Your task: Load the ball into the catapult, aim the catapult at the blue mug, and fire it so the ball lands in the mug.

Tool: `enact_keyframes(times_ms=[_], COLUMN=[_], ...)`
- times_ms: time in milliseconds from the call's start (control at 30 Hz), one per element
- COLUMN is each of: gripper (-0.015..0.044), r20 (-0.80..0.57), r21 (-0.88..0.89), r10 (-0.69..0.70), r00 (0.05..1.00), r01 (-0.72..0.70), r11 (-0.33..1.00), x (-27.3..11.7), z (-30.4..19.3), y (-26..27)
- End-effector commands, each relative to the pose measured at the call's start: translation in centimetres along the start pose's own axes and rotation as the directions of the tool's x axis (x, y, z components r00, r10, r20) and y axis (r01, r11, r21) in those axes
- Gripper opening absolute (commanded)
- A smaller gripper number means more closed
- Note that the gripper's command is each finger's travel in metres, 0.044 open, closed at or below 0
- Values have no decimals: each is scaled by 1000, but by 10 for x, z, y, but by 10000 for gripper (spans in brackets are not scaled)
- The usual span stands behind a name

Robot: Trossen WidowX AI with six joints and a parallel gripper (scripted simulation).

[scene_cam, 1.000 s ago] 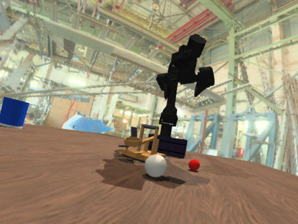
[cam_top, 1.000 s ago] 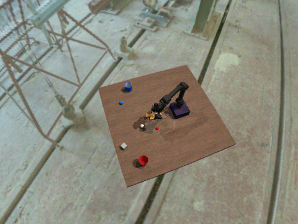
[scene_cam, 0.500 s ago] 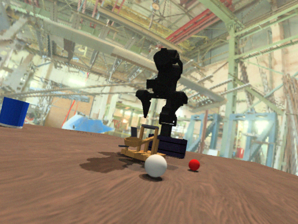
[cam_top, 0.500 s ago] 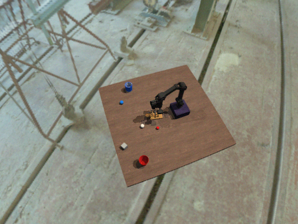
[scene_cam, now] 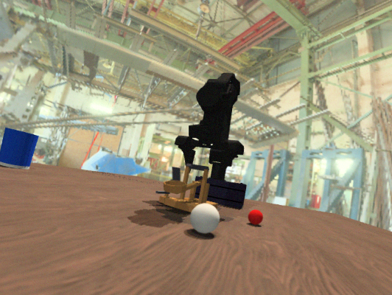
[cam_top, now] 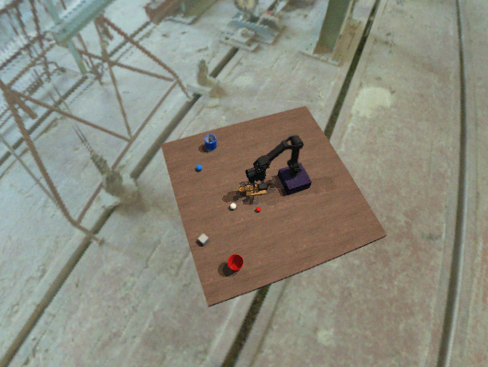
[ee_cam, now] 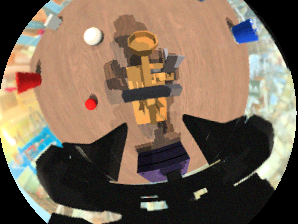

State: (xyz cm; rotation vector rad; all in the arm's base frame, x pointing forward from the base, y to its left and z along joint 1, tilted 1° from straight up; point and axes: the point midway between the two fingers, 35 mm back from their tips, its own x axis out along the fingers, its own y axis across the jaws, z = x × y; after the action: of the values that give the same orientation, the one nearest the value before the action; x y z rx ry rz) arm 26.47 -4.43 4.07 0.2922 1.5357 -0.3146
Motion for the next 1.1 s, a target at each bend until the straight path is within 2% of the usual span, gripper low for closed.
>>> enact_keyframes(times_ms=[0,1067], gripper=[440,440], r20=[1,1], r21=[-2,-2], r10=[4,4], r00=[1000,1000], r01=[-4,-4], r11=[1000,1000], x=[5,55], z=[0,0], y=[1,2])
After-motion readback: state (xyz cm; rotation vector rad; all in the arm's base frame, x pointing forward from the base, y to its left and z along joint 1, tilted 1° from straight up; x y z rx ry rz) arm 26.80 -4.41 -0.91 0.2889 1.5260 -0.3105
